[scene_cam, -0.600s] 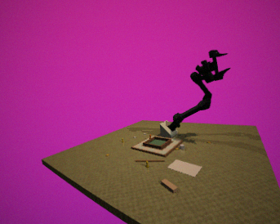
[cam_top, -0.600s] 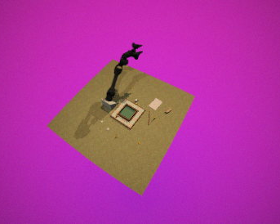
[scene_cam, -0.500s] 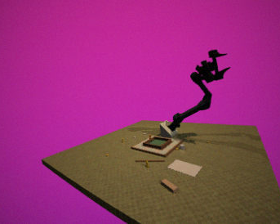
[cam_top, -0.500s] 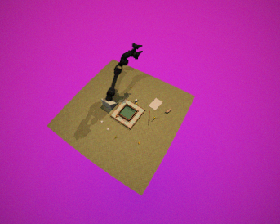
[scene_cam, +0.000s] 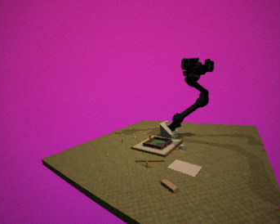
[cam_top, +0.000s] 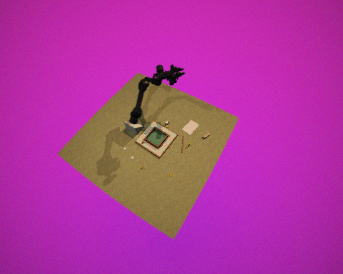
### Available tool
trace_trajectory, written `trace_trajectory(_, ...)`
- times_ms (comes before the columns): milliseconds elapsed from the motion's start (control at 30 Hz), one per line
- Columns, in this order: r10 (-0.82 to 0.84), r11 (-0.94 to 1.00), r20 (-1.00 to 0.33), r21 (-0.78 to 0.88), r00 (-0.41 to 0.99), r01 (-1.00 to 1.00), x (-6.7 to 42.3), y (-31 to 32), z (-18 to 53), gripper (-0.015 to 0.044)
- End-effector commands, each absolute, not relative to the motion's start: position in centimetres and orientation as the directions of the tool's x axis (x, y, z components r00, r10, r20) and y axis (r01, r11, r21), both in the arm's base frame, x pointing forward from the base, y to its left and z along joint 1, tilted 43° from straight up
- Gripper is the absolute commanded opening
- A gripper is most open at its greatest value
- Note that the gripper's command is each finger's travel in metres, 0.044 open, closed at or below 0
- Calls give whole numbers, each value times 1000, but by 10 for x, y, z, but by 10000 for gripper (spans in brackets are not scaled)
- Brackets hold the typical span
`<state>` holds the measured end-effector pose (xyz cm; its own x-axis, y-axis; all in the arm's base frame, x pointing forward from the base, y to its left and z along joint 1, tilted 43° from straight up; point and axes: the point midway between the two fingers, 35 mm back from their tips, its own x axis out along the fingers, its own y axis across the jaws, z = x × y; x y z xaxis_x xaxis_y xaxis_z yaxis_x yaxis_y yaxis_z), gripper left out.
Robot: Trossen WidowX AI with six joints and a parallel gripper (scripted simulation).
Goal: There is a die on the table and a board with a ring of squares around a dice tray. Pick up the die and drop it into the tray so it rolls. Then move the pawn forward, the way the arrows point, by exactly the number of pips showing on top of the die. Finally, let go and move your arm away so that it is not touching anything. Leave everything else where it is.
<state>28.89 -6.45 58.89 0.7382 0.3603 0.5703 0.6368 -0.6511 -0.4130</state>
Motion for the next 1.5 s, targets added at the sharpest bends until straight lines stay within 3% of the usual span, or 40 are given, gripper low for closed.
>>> trace_trajectory(0,345,-353,408,-778,845,519,343,-63,535,275)
trace_trajectory(200,383,-32,195,-974,903,224,383,-44,469,275)
trace_trajectory(367,447,206,-10,-972,894,-114,402,-17,407,275)
trace_trajectory(567,544,401,-260,-755,798,-519,402,24,331,275)
trace_trajectory(767,634,487,-483,-357,604,-797,376,68,260,275)
trace_trajectory(933,684,505,-627,37,374,-862,336,101,210,275)
trace_trajectory(1133,691,523,-722,455,45,-720,269,131,169,275)
trace_trajectory(1200,685,530,-728,510,-12,-677,257,134,164,275)
trace_trajectory(1467,685,531,-729,514,-16,-674,252,133,163,275)
